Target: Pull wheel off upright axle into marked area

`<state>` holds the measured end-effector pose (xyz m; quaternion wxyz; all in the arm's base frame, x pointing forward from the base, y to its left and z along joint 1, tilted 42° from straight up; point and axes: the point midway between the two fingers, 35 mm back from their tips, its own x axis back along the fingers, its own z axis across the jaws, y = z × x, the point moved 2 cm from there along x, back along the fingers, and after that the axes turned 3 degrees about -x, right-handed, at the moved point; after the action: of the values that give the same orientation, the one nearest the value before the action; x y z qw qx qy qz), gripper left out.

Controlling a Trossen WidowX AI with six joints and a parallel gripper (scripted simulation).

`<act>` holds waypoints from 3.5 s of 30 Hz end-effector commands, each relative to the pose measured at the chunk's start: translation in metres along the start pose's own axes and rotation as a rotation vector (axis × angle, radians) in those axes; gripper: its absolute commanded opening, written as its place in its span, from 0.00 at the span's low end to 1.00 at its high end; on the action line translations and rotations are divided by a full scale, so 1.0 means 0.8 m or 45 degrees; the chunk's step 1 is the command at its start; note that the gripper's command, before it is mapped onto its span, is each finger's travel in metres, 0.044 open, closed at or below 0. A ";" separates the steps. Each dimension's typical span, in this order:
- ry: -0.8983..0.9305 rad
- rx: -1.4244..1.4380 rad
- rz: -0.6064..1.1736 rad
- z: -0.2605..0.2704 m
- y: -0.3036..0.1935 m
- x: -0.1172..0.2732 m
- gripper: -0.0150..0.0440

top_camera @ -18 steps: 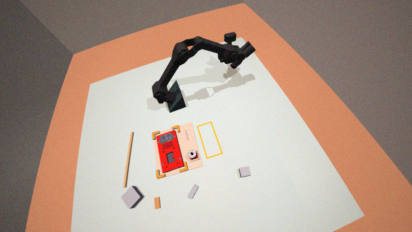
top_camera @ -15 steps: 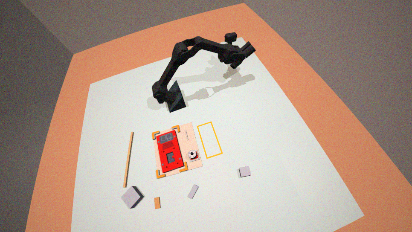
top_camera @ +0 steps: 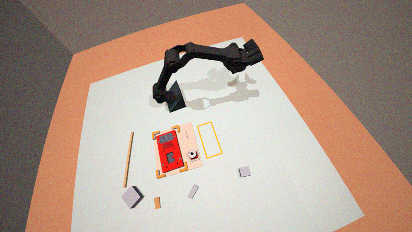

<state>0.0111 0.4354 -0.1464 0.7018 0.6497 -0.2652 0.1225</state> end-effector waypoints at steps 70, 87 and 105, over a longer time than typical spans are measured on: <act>-2.224 -3.446 1.372 0.392 -0.103 0.573 0.67; -2.225 -3.445 1.372 0.391 -0.102 0.573 0.25; -2.225 -3.442 1.373 0.386 -0.097 0.575 0.25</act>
<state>0.3667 0.0414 0.0348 -0.2505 0.6588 0.6256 0.3346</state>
